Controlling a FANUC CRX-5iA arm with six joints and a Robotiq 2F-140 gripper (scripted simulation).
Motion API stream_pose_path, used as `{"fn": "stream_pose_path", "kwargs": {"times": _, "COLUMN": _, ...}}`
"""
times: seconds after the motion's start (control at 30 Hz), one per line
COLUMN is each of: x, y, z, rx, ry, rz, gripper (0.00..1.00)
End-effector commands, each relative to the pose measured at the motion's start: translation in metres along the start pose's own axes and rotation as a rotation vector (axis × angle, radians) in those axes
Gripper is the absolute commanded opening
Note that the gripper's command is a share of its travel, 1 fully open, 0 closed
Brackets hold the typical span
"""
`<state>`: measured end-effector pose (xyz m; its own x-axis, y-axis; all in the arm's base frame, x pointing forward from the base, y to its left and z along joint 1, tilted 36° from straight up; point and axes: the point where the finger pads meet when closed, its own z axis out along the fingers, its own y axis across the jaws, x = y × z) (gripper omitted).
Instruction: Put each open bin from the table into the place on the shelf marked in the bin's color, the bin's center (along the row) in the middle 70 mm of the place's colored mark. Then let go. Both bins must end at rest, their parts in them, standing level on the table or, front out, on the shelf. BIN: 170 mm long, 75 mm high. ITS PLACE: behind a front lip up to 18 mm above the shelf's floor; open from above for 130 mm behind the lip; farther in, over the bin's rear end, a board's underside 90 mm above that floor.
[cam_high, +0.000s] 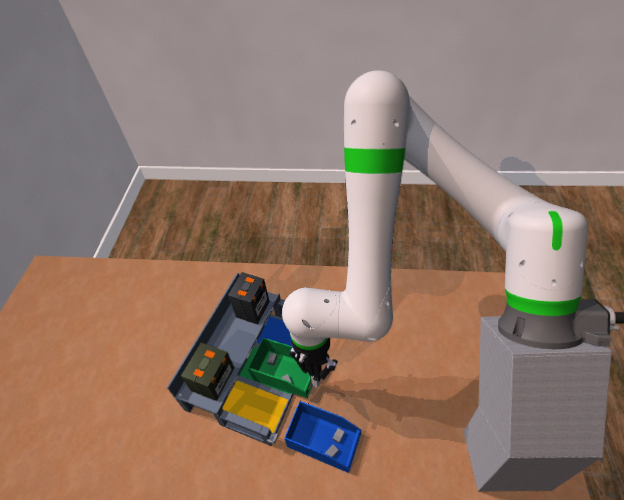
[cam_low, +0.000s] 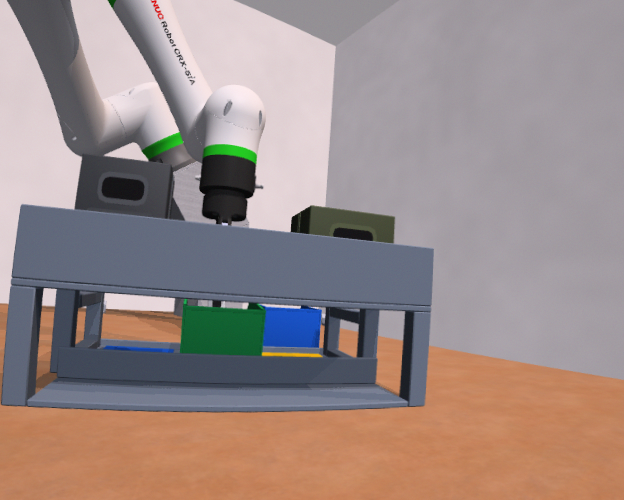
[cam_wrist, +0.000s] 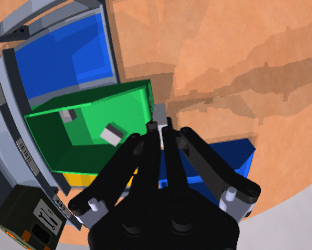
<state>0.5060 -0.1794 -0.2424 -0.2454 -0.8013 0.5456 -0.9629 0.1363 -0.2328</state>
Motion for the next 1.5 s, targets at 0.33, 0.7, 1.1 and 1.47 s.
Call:
{"fn": "stream_pose_path", "kwargs": {"times": 0.33, "x": 0.000, "y": -0.005, "z": 0.000, "rx": 0.000, "ry": 0.000, "rz": 0.000, "gripper": 0.00}}
{"fn": "stream_pose_path", "kwargs": {"times": 0.7, "x": 0.000, "y": -0.010, "z": 0.000, "rx": 0.000, "ry": 0.000, "rz": 0.000, "gripper": 0.00}}
{"fn": "stream_pose_path", "kwargs": {"times": 1.1, "x": 0.000, "y": -0.018, "z": 0.000, "rx": 0.000, "ry": 0.000, "rz": 0.000, "gripper": 0.00}}
{"fn": "stream_pose_path", "kwargs": {"times": 1.47, "x": 0.000, "y": -0.025, "z": 0.000, "rx": 0.000, "ry": 0.000, "rz": 0.000, "gripper": 0.00}}
